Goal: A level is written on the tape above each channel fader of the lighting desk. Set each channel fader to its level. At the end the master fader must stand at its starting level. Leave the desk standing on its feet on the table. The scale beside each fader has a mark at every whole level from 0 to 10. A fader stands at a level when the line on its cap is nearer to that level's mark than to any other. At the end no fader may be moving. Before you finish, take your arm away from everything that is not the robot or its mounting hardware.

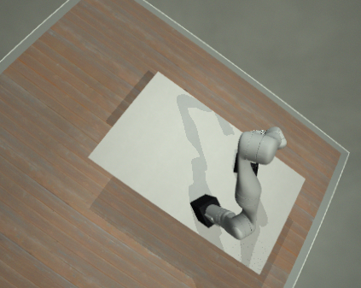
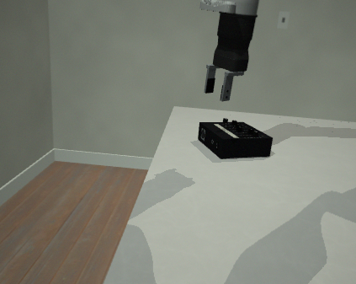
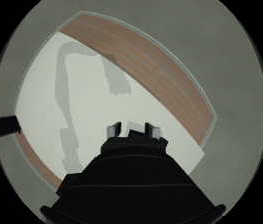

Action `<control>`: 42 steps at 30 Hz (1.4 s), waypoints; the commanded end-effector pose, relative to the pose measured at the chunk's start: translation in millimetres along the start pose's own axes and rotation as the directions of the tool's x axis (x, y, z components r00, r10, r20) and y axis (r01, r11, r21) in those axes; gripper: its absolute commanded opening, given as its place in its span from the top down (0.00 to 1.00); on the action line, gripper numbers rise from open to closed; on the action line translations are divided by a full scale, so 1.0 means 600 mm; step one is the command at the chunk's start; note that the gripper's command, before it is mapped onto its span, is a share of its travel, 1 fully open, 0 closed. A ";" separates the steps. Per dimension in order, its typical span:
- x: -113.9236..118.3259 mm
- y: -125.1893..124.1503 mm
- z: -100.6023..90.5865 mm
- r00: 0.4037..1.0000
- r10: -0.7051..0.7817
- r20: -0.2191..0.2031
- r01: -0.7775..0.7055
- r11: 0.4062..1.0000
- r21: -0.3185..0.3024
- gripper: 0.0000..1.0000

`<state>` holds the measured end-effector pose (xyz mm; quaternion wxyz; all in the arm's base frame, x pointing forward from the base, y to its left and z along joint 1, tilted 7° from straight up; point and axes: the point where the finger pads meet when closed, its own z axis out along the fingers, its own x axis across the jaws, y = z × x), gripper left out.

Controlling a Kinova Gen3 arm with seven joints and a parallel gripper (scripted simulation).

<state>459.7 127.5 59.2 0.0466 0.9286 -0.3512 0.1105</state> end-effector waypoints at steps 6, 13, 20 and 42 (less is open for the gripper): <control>0.018 0.018 -0.001 0.998 0.055 0.021 -0.055 0.999 0.003 0.00; 0.031 0.038 0.001 0.993 0.110 0.034 -0.110 0.994 0.001 0.00; 0.031 0.038 0.001 0.993 0.110 0.034 -0.110 0.994 0.001 0.00; 0.062 0.093 0.006 0.963 0.260 0.067 -0.261 0.965 -0.005 0.00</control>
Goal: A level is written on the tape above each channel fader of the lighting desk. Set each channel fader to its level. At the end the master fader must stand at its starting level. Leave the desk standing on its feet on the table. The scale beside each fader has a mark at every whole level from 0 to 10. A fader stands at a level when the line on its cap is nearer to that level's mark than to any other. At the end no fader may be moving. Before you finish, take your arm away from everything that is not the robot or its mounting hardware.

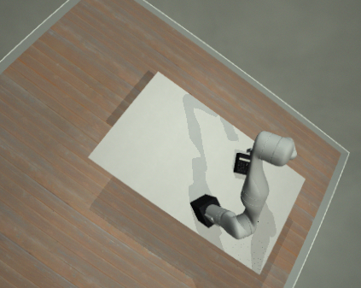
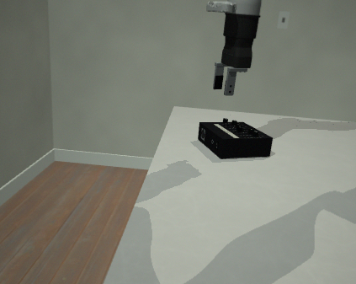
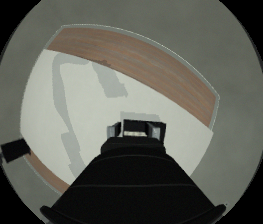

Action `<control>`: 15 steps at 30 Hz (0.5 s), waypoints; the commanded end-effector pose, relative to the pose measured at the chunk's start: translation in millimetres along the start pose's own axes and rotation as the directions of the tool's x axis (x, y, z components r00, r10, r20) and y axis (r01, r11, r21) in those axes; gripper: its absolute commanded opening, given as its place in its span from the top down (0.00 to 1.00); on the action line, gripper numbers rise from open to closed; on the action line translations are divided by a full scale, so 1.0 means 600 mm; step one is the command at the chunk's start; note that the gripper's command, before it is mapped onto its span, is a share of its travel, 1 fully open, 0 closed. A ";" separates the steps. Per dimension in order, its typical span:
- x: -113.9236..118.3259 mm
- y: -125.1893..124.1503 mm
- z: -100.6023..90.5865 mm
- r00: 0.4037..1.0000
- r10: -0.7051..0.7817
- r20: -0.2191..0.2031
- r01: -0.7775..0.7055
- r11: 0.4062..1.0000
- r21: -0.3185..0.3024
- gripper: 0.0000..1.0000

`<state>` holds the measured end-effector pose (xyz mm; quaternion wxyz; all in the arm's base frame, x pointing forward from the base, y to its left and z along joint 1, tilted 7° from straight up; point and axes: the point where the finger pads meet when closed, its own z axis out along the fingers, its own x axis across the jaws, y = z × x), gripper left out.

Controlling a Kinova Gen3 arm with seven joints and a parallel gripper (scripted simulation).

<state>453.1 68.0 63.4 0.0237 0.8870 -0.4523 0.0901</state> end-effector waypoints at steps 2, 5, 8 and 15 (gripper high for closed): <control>0.007 0.010 -0.002 0.999 0.043 0.013 -0.043 0.999 0.002 0.00; 0.007 0.010 -0.002 0.999 0.043 0.013 -0.043 0.999 0.002 0.00; 0.018 0.025 -0.002 0.996 0.089 0.022 -0.089 0.996 0.002 0.00; 0.018 0.025 -0.002 0.996 0.089 0.022 -0.089 0.996 0.002 0.00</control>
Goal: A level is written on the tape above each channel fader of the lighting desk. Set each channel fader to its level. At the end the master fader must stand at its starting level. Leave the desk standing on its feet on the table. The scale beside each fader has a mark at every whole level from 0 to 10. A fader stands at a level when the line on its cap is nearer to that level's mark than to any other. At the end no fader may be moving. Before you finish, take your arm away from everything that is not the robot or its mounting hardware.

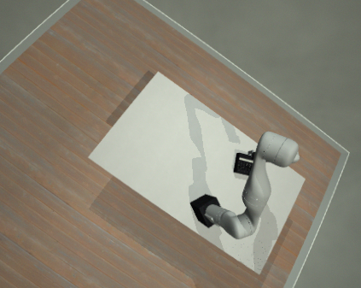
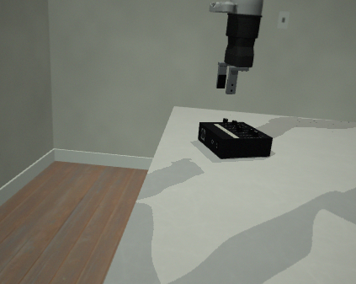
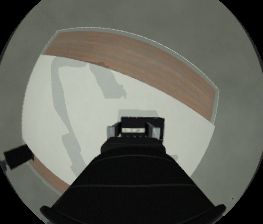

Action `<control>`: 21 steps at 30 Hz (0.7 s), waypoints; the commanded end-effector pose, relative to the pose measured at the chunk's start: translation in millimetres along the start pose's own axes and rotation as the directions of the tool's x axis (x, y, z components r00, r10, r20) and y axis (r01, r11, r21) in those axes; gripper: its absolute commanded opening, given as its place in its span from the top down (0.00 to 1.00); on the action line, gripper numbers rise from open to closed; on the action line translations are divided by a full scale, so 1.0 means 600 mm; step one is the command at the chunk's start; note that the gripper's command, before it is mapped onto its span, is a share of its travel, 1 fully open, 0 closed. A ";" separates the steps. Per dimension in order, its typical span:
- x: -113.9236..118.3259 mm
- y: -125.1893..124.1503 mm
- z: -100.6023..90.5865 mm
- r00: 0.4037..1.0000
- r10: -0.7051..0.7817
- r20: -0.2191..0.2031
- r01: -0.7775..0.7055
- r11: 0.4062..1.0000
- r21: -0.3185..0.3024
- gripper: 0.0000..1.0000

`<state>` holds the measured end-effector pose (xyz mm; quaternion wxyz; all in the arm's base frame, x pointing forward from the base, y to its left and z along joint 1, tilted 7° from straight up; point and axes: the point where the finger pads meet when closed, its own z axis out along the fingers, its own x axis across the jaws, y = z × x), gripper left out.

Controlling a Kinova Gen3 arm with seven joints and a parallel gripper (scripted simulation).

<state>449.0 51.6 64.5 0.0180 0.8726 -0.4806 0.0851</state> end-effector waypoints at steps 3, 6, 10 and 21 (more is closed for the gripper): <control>0.011 0.016 -0.002 0.998 0.068 0.018 -0.068 0.998 0.003 0.00; 0.011 0.016 -0.002 0.998 0.068 0.018 -0.068 0.998 0.003 0.00; 0.011 0.016 -0.002 0.998 0.068 0.018 -0.068 0.998 0.003 0.00; 0.030 0.040 -0.002 0.989 0.144 0.034 -0.145 0.989 0.003 0.00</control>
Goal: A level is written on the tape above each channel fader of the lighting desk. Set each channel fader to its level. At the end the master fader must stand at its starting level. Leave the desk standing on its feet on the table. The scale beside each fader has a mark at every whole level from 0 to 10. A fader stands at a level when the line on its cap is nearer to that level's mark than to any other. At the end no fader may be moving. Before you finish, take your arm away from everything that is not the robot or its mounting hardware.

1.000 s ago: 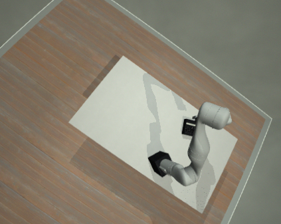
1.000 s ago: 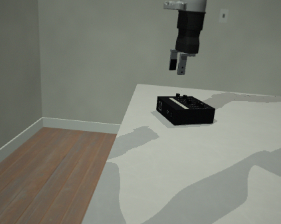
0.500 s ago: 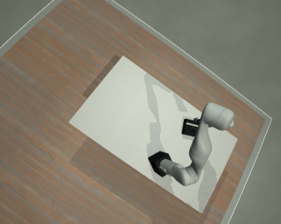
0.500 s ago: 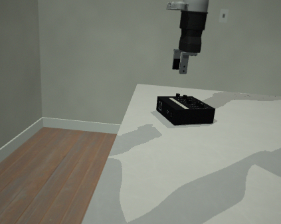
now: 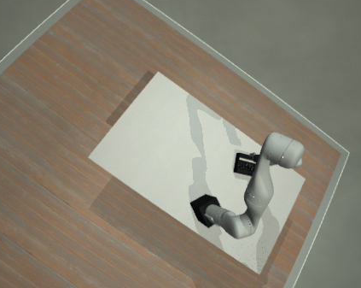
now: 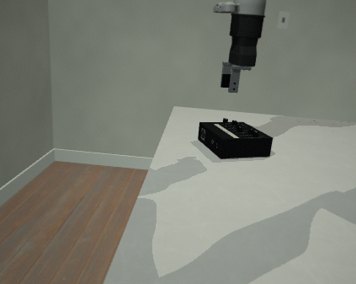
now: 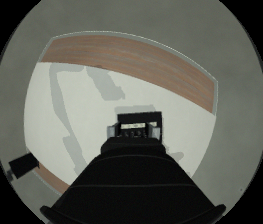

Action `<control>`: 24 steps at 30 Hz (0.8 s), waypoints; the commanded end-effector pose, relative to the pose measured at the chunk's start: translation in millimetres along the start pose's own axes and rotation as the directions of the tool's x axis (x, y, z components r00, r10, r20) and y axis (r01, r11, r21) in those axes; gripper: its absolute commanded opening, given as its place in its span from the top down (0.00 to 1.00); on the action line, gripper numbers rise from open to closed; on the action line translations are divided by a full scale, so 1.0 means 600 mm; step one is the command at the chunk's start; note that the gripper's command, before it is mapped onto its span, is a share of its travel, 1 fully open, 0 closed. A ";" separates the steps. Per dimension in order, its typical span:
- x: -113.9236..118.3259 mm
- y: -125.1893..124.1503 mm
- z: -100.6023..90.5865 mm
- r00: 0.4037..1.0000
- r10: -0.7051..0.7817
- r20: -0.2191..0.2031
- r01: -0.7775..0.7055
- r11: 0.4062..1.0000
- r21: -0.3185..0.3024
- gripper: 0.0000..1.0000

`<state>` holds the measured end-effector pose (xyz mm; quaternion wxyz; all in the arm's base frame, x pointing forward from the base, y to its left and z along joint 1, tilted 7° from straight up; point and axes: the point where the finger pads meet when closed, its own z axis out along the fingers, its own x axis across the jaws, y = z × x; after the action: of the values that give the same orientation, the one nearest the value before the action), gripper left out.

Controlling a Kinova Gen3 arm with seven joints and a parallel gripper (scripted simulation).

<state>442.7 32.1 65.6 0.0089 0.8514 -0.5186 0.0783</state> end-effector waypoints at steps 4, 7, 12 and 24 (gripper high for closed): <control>0.009 0.012 -0.002 0.998 0.057 0.015 -0.057 0.998 0.002 0.00; 0.009 0.012 -0.002 0.998 0.057 0.015 -0.057 0.998 0.002 0.00; 0.018 0.022 -0.003 0.996 0.091 0.022 -0.091 0.996 0.003 0.00; 0.026 0.031 -0.003 0.992 0.122 0.028 -0.122 0.993 0.003 0.00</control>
<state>434.4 10.3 67.0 -0.0004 0.8259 -0.5593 0.0713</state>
